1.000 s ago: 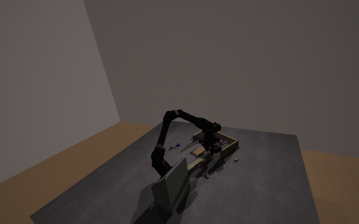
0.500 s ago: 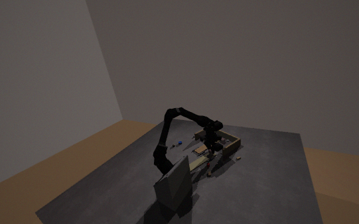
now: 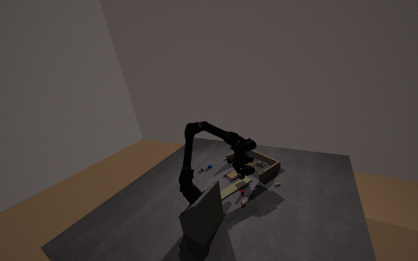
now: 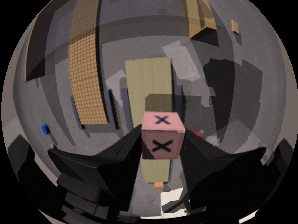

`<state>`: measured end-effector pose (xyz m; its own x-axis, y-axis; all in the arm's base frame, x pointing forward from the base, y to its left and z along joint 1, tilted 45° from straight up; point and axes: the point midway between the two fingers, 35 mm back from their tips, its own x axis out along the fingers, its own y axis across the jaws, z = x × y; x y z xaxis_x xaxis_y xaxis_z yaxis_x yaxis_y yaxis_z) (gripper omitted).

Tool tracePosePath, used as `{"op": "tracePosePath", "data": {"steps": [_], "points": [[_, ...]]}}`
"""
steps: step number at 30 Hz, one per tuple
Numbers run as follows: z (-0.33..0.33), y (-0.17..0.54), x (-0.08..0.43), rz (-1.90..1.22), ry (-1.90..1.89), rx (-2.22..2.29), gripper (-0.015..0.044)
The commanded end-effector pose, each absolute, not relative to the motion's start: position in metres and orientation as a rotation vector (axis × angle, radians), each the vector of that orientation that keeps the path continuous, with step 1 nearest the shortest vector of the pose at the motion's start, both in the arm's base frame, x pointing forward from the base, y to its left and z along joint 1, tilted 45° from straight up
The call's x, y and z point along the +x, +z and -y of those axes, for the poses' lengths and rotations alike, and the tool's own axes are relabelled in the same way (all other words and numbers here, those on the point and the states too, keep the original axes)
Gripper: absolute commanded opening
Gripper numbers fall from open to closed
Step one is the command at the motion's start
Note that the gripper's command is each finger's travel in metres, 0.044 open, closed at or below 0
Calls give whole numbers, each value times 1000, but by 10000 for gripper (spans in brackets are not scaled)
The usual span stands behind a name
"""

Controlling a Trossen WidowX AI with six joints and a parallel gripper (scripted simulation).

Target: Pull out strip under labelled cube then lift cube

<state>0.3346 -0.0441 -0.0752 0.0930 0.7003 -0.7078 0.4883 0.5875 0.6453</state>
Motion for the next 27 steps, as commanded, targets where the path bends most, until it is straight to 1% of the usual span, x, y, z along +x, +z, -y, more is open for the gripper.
{"op": "tracePosePath", "data": {"steps": [1,10,14,19,27], "points": [[43,-73,327,-1557,213,1029,0],[36,-70,298,-1559,212,1030,0],[40,-67,297,-1559,212,1030,0],[61,-45,294,-1559,211,1029,0],[62,-45,294,-1559,211,1029,0]]}}
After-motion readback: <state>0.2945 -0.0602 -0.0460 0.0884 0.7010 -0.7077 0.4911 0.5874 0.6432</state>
